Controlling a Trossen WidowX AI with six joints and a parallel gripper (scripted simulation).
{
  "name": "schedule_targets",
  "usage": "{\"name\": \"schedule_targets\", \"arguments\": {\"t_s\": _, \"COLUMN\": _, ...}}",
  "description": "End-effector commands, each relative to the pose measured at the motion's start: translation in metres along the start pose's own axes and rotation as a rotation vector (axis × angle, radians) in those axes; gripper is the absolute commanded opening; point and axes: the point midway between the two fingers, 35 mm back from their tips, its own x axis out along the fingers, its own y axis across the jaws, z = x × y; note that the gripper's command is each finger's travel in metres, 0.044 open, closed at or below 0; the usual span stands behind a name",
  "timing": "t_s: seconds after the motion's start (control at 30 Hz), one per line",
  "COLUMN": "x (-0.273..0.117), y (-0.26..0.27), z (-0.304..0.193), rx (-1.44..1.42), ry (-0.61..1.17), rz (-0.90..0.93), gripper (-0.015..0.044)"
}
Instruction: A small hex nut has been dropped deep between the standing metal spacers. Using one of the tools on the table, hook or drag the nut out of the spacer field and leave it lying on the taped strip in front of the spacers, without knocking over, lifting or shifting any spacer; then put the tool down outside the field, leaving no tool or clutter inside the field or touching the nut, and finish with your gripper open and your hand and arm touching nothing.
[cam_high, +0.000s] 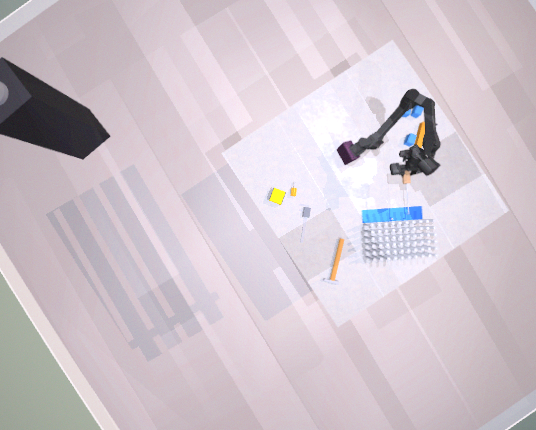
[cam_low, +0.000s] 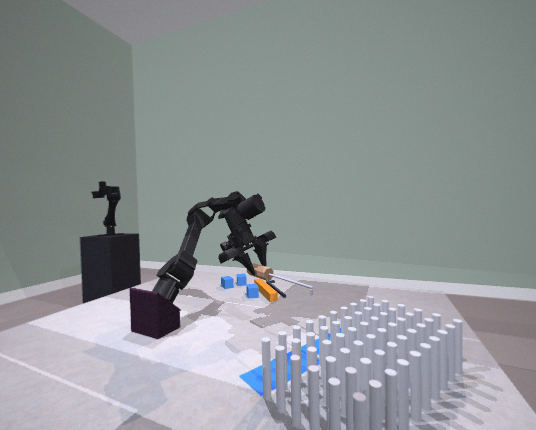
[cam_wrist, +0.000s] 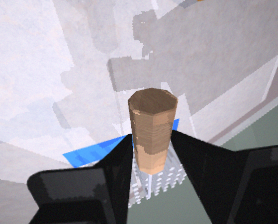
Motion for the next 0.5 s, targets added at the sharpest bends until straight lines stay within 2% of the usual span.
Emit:
{"name": "schedule_targets", "arguments": {"t_s": 0.0, "x": 0.002, "y": 0.001, "z": -0.002, "rx": 0.019, "ry": -0.002, "rz": 0.01, "gripper": 0.0}}
{"name": "schedule_targets", "arguments": {"t_s": 0.47, "x": -0.006, "y": 0.017, "z": -0.061, "rx": 0.362, "ry": 0.052, "rz": 0.133, "gripper": 0.0}}
